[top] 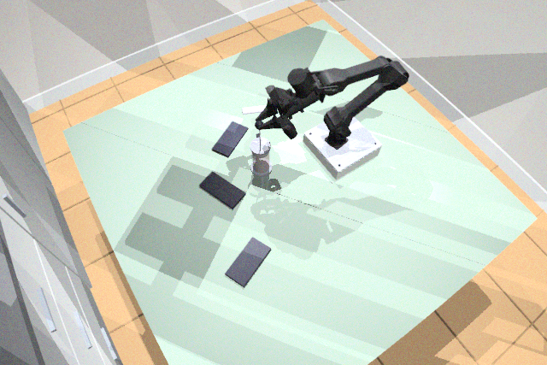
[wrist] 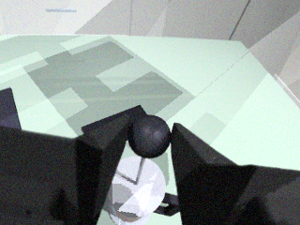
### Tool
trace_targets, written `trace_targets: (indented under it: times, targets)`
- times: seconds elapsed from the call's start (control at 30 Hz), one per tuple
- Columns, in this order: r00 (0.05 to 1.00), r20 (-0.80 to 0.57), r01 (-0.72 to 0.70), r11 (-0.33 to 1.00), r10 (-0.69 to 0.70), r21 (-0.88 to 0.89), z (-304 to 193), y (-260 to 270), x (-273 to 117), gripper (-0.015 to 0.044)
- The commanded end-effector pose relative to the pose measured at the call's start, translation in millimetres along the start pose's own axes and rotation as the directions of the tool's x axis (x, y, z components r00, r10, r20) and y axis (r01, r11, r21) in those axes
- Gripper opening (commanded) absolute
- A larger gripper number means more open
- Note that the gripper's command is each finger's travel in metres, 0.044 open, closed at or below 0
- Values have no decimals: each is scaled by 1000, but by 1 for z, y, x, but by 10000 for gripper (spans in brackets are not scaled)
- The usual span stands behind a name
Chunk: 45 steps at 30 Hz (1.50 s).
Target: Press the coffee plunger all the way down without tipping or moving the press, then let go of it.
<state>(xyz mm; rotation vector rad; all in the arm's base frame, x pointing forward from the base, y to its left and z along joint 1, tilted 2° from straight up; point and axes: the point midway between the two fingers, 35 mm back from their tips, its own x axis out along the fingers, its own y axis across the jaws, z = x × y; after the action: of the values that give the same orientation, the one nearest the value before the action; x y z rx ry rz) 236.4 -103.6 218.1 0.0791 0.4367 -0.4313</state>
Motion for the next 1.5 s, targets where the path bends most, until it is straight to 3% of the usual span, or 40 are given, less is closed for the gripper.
trace_targets:
  times: [0.0, 1.47]
  targets:
    - [999, -34, -2, 1000, 2, -6, -19, 0, 8, 116]
    - [999, -33, -2, 1000, 2, -6, -68, -1, 54, 116]
